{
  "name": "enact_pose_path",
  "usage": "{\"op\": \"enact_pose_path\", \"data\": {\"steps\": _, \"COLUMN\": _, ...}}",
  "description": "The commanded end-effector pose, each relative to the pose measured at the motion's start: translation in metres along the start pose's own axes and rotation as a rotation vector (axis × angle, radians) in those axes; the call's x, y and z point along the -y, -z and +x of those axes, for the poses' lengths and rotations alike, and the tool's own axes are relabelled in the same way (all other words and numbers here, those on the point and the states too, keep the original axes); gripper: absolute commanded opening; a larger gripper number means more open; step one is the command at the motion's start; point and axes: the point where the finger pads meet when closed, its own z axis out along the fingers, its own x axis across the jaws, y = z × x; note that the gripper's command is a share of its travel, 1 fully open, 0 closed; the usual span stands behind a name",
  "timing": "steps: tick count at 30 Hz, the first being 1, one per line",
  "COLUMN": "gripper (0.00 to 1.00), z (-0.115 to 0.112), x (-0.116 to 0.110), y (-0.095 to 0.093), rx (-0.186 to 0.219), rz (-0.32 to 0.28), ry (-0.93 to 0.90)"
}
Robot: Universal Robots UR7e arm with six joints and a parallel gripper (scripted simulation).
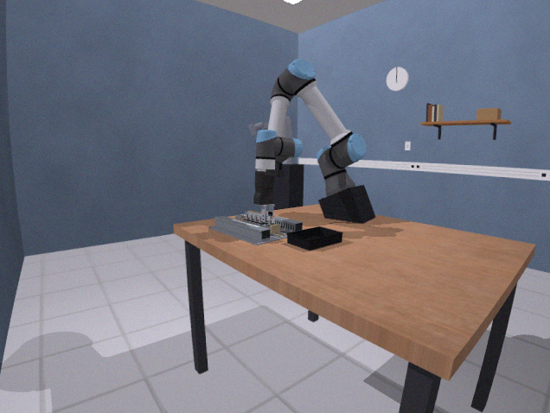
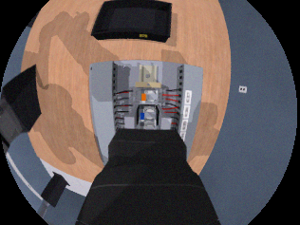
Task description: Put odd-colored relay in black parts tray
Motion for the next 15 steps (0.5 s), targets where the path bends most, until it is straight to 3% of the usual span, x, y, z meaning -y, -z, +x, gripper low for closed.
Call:
{"op": "enact_pose_path", "data": {"steps": 1, "gripper": 0.00, "z": 0.0008, "x": -0.0005, "y": 0.0013, "rx": -0.022, "rz": 0.002, "ry": -0.003}}
{"op": "enact_pose_path", "data": {"steps": 15, "gripper": 0.00, "z": 0.0003, "x": -0.0005, "y": 0.0014, "rx": -0.039, "rz": 0.002, "ry": -0.003}}
